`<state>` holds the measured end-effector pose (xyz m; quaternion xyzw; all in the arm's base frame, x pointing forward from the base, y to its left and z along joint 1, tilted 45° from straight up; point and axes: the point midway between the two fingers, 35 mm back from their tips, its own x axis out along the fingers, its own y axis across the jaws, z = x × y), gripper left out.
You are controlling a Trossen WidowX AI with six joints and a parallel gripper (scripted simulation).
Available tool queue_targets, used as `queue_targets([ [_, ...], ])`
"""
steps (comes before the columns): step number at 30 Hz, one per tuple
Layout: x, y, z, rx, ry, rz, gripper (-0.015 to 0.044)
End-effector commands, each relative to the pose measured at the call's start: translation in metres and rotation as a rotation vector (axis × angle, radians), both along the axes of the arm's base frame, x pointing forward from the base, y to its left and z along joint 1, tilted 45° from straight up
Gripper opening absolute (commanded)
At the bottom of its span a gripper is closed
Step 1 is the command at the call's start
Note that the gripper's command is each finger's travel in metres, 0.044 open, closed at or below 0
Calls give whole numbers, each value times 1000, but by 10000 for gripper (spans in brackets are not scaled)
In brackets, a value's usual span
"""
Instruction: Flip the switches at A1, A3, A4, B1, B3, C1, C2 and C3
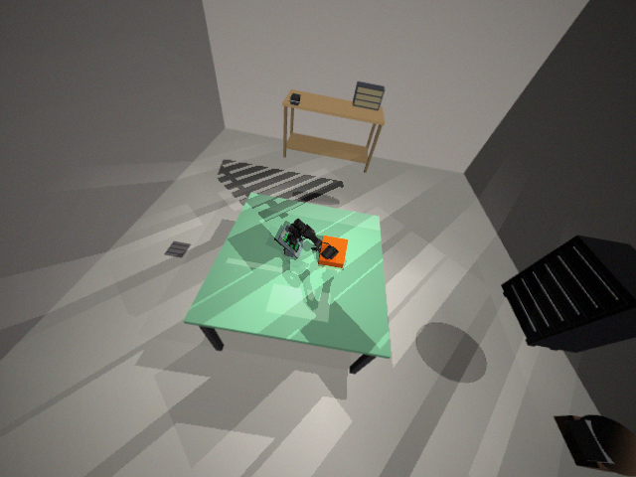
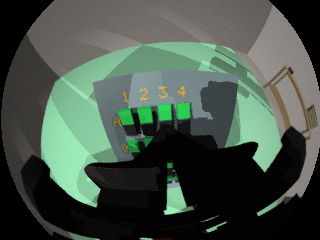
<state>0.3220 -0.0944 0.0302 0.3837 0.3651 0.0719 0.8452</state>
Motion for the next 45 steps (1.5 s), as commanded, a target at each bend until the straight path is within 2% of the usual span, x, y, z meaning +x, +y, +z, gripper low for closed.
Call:
queue_targets([
  [1,0,1,-2,1,6,-3,0],
  [28,3,2,-4,1,6,-3,0],
  [36,-43,-26,34,4,28,16,0],
  [45,-46,-41,20,2,28,15,0],
])
